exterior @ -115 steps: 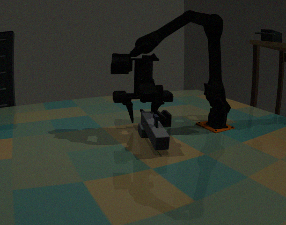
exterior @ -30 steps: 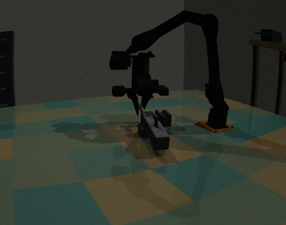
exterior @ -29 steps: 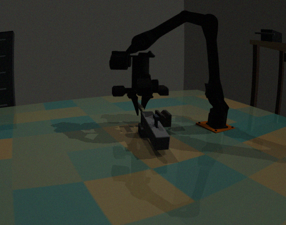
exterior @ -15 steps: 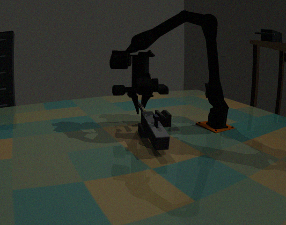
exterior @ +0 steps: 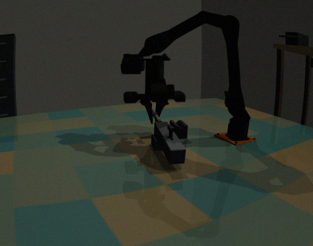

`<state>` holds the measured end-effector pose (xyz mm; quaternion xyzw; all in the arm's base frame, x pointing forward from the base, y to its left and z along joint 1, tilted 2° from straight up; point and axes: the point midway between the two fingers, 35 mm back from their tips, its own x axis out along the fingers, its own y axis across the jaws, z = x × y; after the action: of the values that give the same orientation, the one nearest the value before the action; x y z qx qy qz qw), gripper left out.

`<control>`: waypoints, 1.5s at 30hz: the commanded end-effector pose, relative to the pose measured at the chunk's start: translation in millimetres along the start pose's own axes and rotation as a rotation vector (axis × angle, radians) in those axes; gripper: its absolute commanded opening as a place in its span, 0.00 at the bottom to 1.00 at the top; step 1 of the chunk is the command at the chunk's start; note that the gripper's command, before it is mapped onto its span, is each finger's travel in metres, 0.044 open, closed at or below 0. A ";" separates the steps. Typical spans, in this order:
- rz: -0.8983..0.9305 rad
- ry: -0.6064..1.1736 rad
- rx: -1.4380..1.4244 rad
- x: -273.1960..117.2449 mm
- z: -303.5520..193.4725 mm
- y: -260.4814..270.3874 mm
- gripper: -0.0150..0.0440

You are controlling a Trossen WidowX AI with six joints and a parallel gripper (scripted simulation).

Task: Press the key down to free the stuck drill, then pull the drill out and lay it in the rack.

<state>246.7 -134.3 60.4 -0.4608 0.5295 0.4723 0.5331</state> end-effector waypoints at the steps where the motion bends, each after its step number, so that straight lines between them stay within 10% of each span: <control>1: -0.007 0.004 -0.003 -3.3 0.0 -0.3 0.25; 45: -0.006 0.004 -0.003 -13.7 3.1 5.2 0.25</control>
<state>241.1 -130.1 71.2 -0.4614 0.5288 0.4735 0.5322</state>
